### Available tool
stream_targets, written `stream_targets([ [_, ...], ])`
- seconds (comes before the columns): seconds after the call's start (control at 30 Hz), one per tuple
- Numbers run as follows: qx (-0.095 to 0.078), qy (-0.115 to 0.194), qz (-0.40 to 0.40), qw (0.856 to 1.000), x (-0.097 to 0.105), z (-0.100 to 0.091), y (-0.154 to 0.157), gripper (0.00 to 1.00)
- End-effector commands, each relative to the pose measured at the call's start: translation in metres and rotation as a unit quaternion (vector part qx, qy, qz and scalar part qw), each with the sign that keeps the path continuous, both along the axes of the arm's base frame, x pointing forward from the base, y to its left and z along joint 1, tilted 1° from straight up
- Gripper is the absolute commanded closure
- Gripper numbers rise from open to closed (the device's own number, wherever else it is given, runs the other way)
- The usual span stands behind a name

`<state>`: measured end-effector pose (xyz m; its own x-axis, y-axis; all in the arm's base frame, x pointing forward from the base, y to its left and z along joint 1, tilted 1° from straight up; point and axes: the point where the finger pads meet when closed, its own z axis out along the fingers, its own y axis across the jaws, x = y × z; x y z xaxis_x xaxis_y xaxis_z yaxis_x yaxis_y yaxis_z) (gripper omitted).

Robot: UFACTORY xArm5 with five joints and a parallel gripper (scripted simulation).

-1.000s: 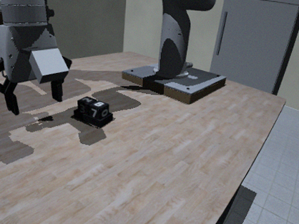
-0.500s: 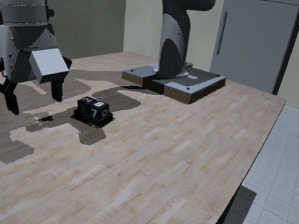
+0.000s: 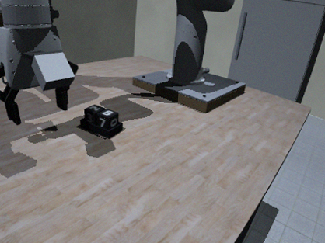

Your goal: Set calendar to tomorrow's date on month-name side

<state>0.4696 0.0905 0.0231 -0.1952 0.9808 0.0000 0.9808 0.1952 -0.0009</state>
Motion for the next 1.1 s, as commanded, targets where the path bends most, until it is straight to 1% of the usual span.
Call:
stream_targets([
  [0.0,0.0,-0.002,0.0,1.0,0.001,0.001,0.0,0.0],
  [0.3,0.0,-0.002,0.0,1.0,0.001,0.003,0.0,0.0],
  [0.53,0.0,-0.002,0.0,1.0,0.001,0.014,0.0,0.0],
  [0.7,0.0,-0.002,-0.001,1.0,0.001,0.015,0.0,0.0],
  [0.8,0.0,-0.002,-0.025,1.0,0.0,0.015,-0.001,0.0],
  [0.87,0.0,-0.002,-0.025,1.0,0.0,0.015,-0.001,0.0],
  [1.0,0.001,-0.002,-0.102,0.995,-0.005,0.015,-0.004,0.0],
  [1.07,0.0,-0.002,-0.112,0.994,-0.015,0.015,-0.009,0.0],
])
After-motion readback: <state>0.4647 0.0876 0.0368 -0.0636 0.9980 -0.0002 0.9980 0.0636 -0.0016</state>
